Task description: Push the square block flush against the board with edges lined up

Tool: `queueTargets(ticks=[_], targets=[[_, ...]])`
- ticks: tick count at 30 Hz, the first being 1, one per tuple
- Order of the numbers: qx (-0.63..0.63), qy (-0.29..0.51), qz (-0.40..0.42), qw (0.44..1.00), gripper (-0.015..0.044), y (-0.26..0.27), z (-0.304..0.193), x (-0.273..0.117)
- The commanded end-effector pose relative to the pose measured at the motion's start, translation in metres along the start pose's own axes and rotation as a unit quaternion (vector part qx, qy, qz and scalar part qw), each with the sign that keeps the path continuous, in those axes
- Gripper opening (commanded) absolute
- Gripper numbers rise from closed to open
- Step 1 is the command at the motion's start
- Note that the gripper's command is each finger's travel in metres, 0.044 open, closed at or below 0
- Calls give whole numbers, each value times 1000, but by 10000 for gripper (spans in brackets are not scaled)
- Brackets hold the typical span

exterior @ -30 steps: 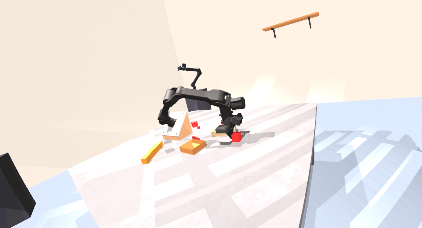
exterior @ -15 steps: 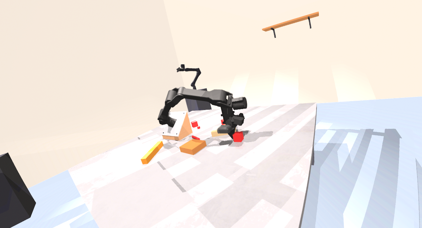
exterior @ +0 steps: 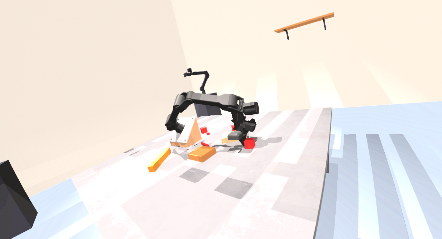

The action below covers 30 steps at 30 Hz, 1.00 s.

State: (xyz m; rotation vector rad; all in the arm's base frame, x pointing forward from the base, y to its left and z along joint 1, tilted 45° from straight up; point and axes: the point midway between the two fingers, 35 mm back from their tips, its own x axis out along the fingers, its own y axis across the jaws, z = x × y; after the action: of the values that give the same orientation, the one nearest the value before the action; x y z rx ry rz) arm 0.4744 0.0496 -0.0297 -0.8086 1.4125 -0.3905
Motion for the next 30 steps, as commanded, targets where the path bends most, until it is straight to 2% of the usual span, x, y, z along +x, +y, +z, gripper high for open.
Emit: queueTargets(ticks=[1,30], targets=[[-2,2,-2,1000,0,-1,0,1],[-2,2,-2,1000,0,-1,-9,1]])
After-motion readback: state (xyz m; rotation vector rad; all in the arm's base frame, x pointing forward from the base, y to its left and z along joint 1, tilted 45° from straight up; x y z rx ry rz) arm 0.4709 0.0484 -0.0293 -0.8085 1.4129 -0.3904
